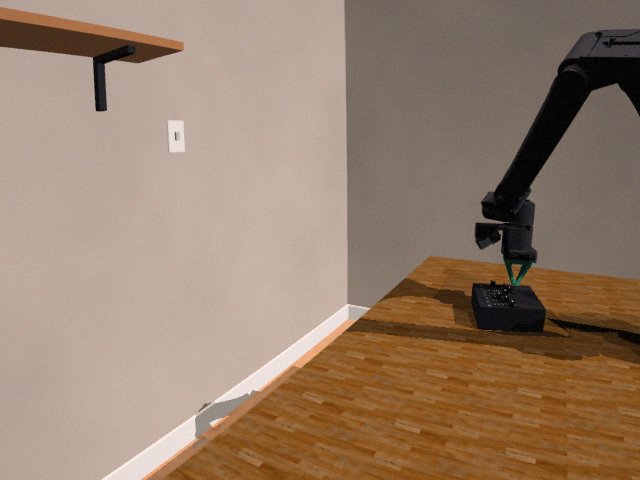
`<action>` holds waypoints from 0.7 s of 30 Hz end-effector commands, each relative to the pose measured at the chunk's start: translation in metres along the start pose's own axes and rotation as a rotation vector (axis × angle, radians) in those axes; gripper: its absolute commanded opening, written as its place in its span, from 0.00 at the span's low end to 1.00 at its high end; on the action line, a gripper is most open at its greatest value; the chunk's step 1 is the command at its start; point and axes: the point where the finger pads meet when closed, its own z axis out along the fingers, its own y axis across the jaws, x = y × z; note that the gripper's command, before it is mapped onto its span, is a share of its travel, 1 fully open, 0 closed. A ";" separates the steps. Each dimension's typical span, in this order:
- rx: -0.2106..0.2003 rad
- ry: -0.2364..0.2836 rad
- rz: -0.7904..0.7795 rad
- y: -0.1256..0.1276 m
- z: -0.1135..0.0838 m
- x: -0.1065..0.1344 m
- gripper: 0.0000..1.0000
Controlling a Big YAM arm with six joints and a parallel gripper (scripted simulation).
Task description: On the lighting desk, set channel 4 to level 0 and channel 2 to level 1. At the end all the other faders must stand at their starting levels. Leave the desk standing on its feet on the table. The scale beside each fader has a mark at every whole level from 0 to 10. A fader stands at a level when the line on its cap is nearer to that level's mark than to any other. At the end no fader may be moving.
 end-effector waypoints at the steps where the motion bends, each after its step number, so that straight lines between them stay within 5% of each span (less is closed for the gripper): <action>1: 0.007 -0.005 -0.017 -0.006 0.000 -0.018 0.00; 21: 0.004 -0.003 -0.013 -0.005 0.000 -0.027 0.00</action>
